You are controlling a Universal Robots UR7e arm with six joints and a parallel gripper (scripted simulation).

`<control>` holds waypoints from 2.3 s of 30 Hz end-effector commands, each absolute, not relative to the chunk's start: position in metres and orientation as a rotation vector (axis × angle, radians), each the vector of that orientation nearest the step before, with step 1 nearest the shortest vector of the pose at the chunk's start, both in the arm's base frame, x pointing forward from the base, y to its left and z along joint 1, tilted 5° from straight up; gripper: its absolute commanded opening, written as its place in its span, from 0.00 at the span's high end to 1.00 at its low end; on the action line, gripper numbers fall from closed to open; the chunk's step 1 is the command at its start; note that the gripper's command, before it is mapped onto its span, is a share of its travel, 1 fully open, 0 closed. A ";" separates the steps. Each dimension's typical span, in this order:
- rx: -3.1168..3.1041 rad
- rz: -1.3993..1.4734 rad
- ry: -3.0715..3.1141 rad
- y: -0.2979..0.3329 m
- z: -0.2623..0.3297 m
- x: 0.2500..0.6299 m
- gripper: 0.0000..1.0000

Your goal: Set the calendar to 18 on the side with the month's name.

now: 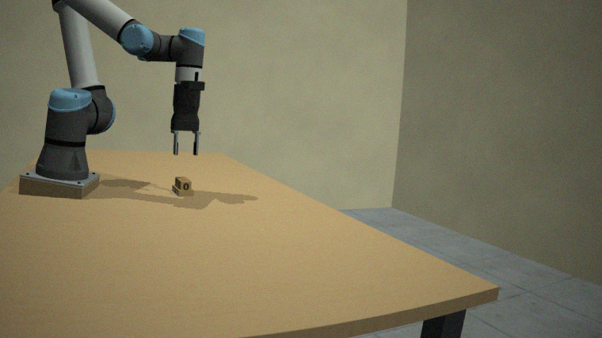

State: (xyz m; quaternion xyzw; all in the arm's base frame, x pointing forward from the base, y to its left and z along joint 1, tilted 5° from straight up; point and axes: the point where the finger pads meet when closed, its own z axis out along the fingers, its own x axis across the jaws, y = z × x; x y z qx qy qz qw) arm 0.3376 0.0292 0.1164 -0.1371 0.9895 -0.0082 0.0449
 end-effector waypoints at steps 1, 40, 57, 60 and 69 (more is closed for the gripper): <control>-0.419 -0.026 3.021 0.029 0.124 0.337 0.00; -0.419 -0.026 3.021 0.029 0.187 0.332 0.00; -0.419 -0.026 3.021 0.029 0.187 0.332 0.00; -0.419 -0.026 3.021 0.029 0.187 0.332 0.00; -0.419 -0.026 3.021 0.029 0.187 0.332 0.00</control>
